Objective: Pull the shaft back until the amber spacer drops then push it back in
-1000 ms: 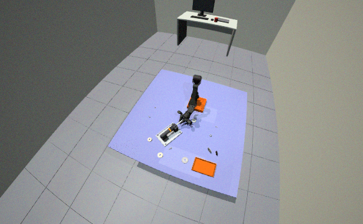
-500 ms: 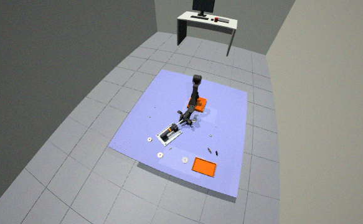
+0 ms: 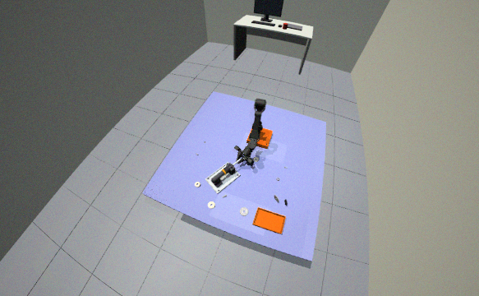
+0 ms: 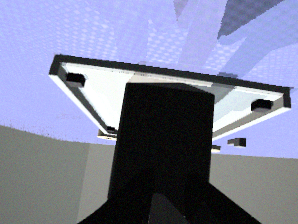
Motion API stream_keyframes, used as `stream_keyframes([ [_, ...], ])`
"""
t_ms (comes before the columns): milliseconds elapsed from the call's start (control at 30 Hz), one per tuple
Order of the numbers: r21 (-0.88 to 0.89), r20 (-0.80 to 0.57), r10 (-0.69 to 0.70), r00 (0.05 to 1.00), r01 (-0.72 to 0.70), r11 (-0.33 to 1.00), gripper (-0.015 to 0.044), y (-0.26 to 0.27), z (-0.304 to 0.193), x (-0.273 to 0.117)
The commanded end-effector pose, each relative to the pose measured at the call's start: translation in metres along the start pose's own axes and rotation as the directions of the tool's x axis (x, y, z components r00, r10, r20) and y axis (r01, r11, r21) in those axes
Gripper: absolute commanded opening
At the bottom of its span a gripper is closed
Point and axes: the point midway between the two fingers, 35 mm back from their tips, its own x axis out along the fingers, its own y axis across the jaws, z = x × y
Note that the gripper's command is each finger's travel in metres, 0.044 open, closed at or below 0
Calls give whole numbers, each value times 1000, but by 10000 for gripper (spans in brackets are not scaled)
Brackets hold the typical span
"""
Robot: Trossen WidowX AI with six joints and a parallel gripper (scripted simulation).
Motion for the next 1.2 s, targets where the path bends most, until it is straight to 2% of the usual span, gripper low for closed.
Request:
stream_keyframes([
  [0,4,0,2,1000,-2,1000,0,0,1,-1],
  [1167,4,0,2,1000,-2,1000,0,0,3,-4],
])
